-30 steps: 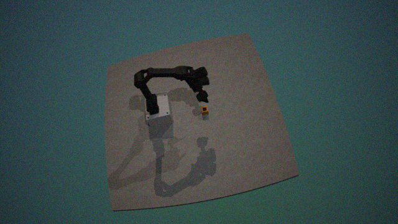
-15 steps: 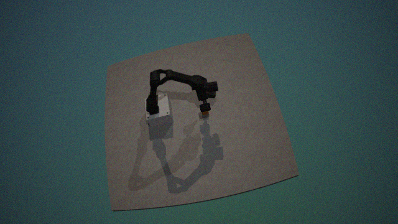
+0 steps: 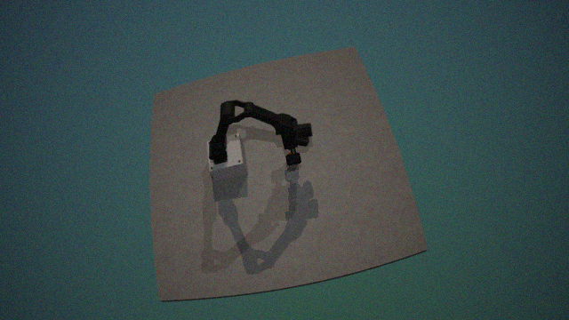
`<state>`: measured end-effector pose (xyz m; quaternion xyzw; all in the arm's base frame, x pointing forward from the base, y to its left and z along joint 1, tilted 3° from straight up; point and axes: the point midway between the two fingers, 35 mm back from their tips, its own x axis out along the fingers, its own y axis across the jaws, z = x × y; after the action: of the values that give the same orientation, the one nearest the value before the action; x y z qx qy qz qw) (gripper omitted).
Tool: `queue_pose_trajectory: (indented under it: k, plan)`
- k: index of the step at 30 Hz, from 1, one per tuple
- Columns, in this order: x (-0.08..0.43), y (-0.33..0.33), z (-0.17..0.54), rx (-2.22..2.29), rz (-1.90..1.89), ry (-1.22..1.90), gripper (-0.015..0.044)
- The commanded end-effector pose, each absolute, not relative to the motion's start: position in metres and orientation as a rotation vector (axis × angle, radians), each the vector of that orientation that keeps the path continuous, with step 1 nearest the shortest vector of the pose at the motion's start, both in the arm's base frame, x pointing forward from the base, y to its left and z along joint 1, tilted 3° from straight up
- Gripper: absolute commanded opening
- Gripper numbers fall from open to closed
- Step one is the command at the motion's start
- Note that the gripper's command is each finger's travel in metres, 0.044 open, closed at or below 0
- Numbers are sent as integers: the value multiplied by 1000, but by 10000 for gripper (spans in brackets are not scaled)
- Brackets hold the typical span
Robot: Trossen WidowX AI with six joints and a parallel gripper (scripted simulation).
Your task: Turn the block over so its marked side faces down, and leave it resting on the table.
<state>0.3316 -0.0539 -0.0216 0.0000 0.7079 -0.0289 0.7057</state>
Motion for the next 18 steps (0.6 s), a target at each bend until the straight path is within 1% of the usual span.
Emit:
queue_pose_trajectory:
  k: [1,17,18]
  plan:
    - [330,-53,-29,5,-62,1578,440]
    - [330,-54,-53,5,-62,1579,440]
    - [330,-54,-53,5,-62,1579,414]
